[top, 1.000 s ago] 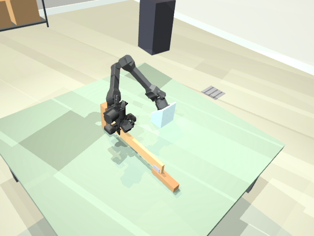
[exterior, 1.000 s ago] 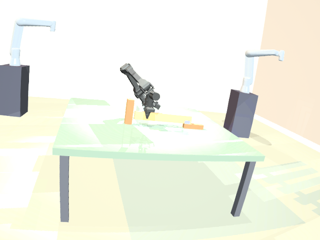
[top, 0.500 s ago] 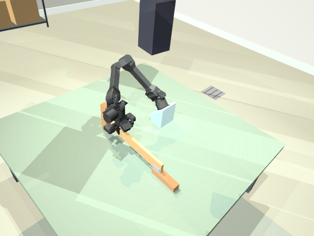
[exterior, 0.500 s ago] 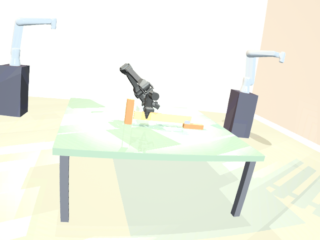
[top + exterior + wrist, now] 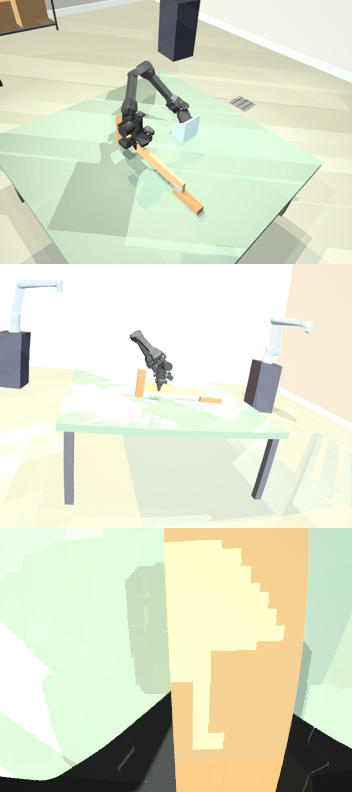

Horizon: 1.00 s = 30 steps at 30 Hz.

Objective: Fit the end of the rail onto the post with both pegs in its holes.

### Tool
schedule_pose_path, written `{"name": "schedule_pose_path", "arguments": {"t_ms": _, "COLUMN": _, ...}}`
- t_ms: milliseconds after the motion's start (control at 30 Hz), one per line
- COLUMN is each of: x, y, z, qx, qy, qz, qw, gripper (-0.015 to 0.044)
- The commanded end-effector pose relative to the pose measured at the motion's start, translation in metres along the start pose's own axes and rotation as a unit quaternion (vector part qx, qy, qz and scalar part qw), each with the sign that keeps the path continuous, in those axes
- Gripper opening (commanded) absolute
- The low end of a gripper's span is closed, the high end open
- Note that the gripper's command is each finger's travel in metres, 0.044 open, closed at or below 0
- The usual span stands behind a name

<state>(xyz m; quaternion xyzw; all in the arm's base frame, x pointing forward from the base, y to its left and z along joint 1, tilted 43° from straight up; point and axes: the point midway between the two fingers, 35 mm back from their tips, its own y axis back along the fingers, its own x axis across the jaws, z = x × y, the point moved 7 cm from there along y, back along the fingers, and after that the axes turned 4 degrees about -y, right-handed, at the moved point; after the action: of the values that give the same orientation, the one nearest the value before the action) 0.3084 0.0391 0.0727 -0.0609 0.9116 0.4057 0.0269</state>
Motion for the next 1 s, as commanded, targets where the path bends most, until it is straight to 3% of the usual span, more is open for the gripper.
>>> {"name": "schedule_pose_path", "arguments": {"t_ms": 0, "x": -0.0001, "y": 0.0015, "z": -0.0025, "qx": 0.001, "qy": 0.001, "qz": -0.002, "qw": 1.0, "gripper": 0.0}}
{"name": "schedule_pose_path", "arguments": {"t_ms": 700, "x": -0.0006, "y": 0.0008, "z": -0.009, "qx": 0.001, "qy": 0.001, "qz": -0.002, "qw": 1.0, "gripper": 0.0}}
{"name": "schedule_pose_path", "arguments": {"t_ms": 967, "x": -0.0003, "y": -0.0002, "z": -0.0069, "qx": 0.0, "qy": 0.001, "qz": 0.0, "qw": 1.0, "gripper": 0.021}}
